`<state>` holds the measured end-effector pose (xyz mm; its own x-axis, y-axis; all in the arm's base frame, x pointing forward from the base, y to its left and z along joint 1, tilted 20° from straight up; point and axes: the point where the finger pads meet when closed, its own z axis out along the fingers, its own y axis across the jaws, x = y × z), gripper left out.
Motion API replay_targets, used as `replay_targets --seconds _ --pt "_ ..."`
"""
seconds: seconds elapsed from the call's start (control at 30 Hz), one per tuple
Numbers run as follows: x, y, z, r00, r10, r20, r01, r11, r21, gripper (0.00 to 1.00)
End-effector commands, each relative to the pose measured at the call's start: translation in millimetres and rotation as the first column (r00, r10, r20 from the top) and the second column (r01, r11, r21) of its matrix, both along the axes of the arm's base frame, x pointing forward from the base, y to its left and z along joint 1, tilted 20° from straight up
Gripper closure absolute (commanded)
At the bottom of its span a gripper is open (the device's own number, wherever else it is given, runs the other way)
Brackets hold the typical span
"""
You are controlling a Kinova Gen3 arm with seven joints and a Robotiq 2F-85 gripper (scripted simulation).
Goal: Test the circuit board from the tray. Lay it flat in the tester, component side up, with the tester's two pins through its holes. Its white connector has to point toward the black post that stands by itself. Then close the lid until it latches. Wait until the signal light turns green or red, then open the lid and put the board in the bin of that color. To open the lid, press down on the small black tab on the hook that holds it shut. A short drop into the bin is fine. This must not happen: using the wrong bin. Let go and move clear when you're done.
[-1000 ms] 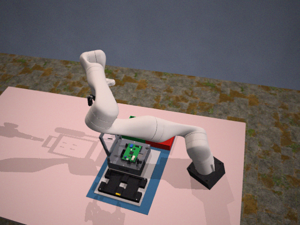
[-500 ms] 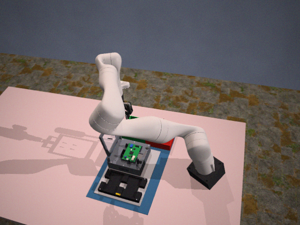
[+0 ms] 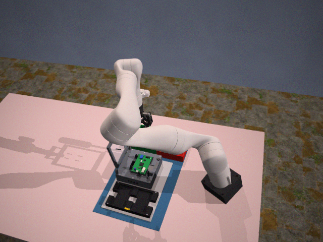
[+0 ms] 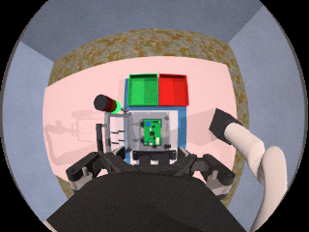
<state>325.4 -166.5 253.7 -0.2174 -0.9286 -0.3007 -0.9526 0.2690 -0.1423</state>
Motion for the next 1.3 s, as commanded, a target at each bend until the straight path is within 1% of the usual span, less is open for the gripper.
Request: replay_targets --seconds 0.0,0.33,0.43,0.6,0.83,0.9,1.1,1.27 --pt "-2.4 1.0 0.4 1.0 0.008 0.003 -0.008 1.0 -0.003 0.0" --pt "-0.6 3.2 -7.4 1.0 0.008 0.003 -0.008 1.0 -0.003 0.0" --pt "1.5 5.8 -16.6 1.0 0.008 0.003 -0.008 1.0 -0.002 0.0" --pt "7.0 12.5 -40.7 1.0 0.008 0.002 -0.008 1.0 -0.002 0.0" --pt "16.7 24.5 -83.6 1.0 0.009 0.002 -0.009 1.0 -0.002 0.0" --pt "16.7 24.5 -83.6 1.0 0.009 0.002 -0.009 1.0 -0.002 0.0" --pt "25.0 34.7 -120.2 1.0 0.009 0.002 -0.009 1.0 -0.002 0.0" --pt "31.7 42.0 -146.4 1.0 0.007 0.003 -0.007 1.0 -0.001 0.0"
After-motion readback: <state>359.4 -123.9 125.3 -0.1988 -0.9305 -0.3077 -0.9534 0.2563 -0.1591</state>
